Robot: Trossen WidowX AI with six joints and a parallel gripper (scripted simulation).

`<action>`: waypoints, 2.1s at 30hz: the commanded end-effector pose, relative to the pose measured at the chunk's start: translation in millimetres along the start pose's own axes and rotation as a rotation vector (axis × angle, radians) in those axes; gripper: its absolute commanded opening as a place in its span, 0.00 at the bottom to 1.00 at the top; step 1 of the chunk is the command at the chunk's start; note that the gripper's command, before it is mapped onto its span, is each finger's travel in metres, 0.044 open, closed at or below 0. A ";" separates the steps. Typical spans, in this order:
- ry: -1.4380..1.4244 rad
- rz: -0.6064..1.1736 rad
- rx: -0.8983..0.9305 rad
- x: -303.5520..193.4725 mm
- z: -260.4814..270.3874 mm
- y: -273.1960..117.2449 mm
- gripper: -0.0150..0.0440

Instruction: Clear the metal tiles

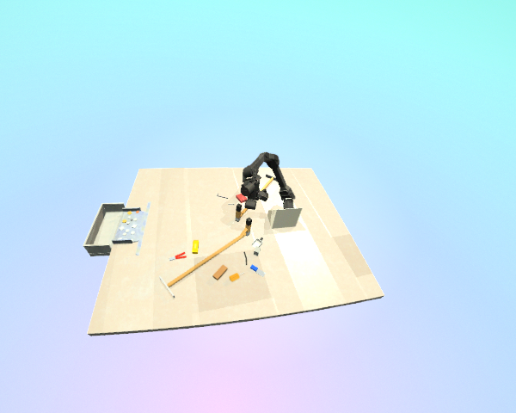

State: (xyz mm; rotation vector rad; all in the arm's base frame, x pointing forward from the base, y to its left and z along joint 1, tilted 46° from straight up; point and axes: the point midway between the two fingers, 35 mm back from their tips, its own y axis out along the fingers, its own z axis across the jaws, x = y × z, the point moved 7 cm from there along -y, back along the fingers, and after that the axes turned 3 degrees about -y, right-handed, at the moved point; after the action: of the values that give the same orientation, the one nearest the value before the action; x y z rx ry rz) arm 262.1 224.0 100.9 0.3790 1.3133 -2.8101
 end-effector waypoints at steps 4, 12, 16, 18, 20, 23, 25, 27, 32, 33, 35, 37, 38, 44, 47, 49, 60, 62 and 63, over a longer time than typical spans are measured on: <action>0.160 -0.001 0.005 -7.6 30.8 1.5 0.25; 0.327 0.000 0.003 -13.2 61.7 2.5 0.25; 0.411 0.001 0.002 -14.7 77.1 3.4 0.25; 0.453 0.002 0.002 -15.2 84.6 4.0 0.25; 0.496 0.002 0.002 -15.5 92.2 4.7 0.25; 0.559 0.003 0.002 -15.6 103.4 5.9 0.25; 0.601 0.004 0.003 -15.4 110.8 6.7 0.25; 0.643 0.005 0.003 -15.0 118.2 7.6 0.25; 0.749 0.007 0.004 -13.2 136.2 10.2 0.25; 0.770 0.008 0.005 -12.7 139.7 10.8 0.25; 0.812 0.009 0.006 -11.6 146.7 11.9 0.25; 0.855 0.010 0.006 -10.3 153.7 13.1 0.25; 0.876 0.011 0.007 -9.6 157.1 13.8 0.25; 1.003 0.015 0.010 -4.4 177.0 17.8 0.25; 1.067 0.018 0.012 -1.2 186.6 19.9 0.25; 1.109 0.020 0.013 1.1 192.9 21.4 0.25; 1.343 0.033 0.022 16.4 224.8 30.2 0.25; 1.386 0.036 0.024 19.7 230.2 31.9 0.25; 1.407 0.038 0.025 21.3 232.8 32.7 0.25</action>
State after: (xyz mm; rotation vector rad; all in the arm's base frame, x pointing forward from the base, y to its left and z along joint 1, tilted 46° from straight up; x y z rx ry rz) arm 204.7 38.3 214.0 2.4534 1.2273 -2.3736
